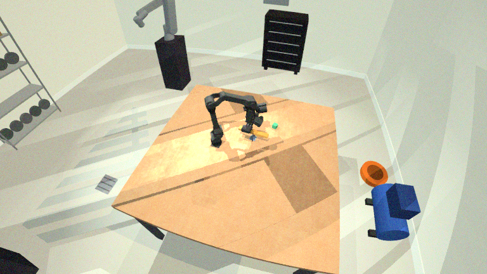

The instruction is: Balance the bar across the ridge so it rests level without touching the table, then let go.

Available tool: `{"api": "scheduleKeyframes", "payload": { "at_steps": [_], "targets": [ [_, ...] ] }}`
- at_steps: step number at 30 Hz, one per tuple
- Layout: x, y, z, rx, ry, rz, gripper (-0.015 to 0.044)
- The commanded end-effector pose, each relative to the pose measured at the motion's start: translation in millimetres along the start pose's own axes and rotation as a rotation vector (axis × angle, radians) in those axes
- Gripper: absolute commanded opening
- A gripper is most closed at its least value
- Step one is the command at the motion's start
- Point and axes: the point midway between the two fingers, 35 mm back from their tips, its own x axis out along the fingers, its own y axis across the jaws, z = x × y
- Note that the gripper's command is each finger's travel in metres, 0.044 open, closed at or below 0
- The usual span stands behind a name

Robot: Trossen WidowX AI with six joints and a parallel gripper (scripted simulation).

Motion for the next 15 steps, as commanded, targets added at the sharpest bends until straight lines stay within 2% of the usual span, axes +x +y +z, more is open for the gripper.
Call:
{"api": "scheduleKeyframes", "payload": {
  "at_steps": [1,15],
  "targets": [
    [3.3,-1.0,-1.0,0.002,0.003,-0.004,0.0000],
    [2.0,-1.1,-0.9,0.002,0.003,-0.004,0.0000]
  ]
}}
